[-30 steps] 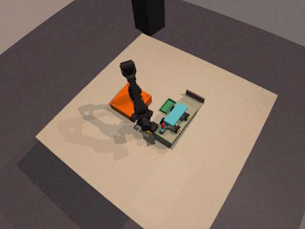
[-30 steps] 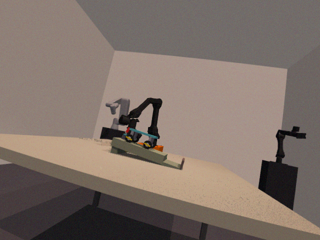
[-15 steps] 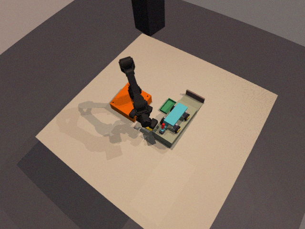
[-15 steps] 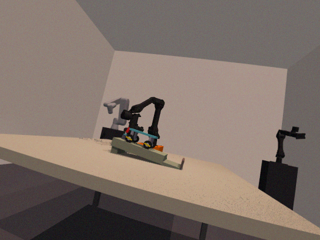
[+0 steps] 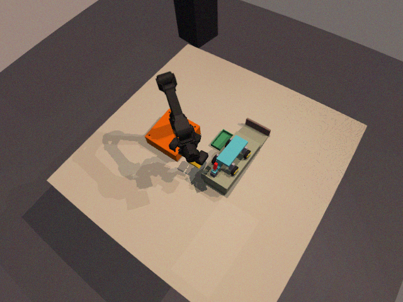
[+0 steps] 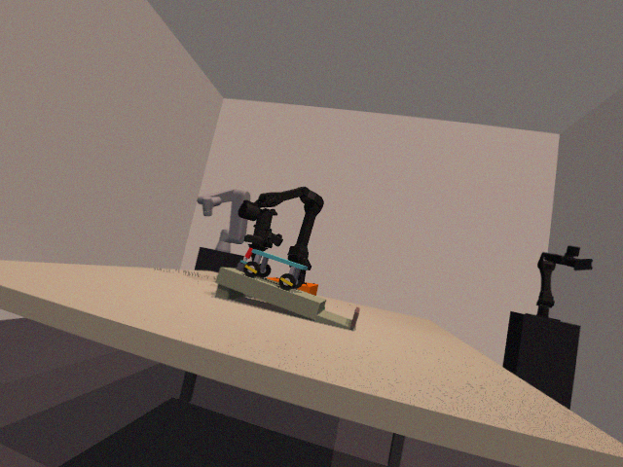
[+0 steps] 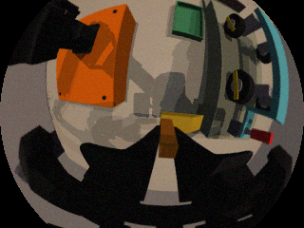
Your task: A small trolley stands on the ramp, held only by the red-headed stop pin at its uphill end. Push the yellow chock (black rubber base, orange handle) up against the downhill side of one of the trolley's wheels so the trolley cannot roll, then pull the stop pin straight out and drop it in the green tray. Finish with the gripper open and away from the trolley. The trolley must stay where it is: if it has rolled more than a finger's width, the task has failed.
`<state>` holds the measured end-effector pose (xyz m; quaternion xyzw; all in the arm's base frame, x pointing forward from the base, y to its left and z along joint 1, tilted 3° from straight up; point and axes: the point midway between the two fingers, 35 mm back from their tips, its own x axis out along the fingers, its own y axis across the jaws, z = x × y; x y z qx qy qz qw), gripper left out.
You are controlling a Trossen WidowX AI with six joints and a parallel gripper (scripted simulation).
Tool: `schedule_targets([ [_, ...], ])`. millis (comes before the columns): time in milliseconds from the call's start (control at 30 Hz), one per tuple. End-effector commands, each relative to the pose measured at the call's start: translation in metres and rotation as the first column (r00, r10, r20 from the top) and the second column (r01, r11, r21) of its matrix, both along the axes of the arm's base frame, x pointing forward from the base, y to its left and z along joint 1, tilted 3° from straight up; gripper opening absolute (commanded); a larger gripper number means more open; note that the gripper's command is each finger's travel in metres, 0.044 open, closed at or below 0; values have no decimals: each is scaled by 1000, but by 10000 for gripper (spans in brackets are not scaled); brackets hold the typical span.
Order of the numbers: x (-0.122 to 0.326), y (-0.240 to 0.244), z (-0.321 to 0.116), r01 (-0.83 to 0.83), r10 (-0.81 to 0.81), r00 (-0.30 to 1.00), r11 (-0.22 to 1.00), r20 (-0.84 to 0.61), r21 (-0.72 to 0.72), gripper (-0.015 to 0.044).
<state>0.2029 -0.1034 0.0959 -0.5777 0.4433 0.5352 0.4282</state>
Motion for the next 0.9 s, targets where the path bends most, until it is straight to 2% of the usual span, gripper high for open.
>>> schedule_targets([
  [0,0,-1,14,4,-4,1000,1000,6,-9,0],
  [433,1,-2,56,4,-4,1000,1000,6,-9,0],
  [667,1,-2,58,10,-10,1000,1000,7,-9,0],
  [867,1,-2,58,182,-182,983,983,17,0,0],
])
